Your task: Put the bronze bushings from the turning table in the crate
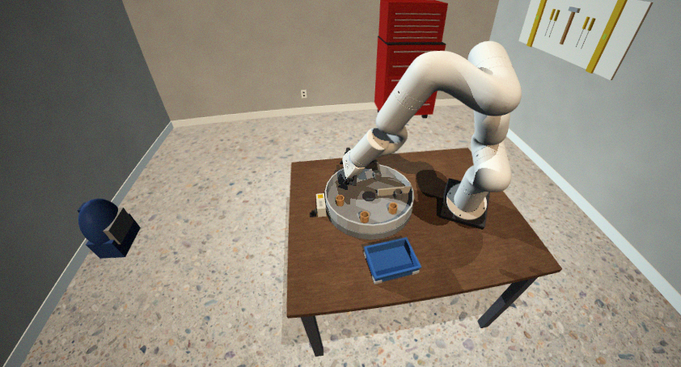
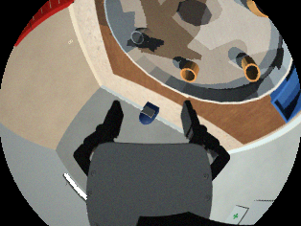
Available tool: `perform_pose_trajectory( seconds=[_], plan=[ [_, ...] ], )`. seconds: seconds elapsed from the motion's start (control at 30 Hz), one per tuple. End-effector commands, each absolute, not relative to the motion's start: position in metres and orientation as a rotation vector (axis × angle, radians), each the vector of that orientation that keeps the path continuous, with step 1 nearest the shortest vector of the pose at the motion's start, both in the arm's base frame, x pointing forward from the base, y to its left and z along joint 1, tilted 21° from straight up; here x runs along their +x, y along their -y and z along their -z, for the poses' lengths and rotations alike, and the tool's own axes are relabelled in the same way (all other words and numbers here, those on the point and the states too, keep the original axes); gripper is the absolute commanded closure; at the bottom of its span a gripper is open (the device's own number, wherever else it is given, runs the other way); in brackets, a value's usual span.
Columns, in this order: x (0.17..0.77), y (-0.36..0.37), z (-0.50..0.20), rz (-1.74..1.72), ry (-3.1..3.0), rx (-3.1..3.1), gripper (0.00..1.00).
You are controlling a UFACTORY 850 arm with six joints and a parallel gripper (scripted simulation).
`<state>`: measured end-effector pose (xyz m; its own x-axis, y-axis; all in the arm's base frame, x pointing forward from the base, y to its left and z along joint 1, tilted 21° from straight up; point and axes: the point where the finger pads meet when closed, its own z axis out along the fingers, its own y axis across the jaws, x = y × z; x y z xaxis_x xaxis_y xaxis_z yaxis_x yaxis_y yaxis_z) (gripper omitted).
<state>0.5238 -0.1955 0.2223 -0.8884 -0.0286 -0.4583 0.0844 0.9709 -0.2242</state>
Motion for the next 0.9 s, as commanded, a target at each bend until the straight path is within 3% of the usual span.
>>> perform_pose_trajectory(
  seconds=[0.0, 0.5, 0.63, 0.87],
  plan=[
    [0.489, 0.200, -0.215, 0.224, -2.694, 0.031, 0.00],
    [0.386, 0.187, -0.198, -0.088, -2.828, 0.047, 0.00],
    [0.382, 0.186, -0.197, -0.100, -2.832, 0.048, 0.00],
    [0.317, 0.164, -0.193, -0.319, -2.892, 0.072, 0.00]
  ],
)
